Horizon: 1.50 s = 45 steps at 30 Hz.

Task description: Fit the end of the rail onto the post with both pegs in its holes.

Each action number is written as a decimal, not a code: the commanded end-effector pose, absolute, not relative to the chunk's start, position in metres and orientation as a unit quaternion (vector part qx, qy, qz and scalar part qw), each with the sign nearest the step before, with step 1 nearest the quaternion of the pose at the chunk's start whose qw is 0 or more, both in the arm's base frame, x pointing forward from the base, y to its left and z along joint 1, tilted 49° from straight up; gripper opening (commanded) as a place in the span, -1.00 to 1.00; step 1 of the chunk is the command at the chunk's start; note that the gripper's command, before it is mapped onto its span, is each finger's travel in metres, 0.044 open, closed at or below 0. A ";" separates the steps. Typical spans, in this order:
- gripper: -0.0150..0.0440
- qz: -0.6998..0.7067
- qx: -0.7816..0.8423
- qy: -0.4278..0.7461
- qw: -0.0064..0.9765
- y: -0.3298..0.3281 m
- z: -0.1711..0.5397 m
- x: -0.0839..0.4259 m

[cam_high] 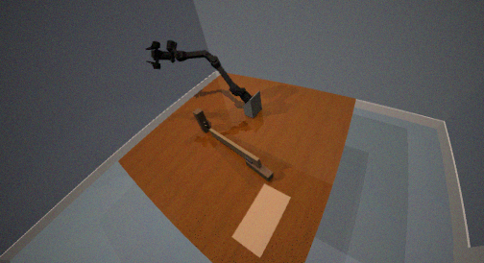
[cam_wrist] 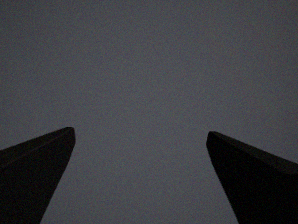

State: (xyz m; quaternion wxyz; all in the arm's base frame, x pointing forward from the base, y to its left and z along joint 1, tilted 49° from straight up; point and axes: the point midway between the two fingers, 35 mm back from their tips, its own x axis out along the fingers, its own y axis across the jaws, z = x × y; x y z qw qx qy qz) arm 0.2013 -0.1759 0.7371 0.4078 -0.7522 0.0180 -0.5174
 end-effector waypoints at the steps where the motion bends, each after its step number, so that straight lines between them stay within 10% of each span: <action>1: 0.95 -0.516 -0.752 0.019 0.409 -0.177 0.736 0.202; 27: 1.00 -0.174 -0.639 0.318 0.678 -0.224 0.407 0.436; 45: 1.00 0.085 -0.563 0.627 0.531 -0.131 0.123 0.404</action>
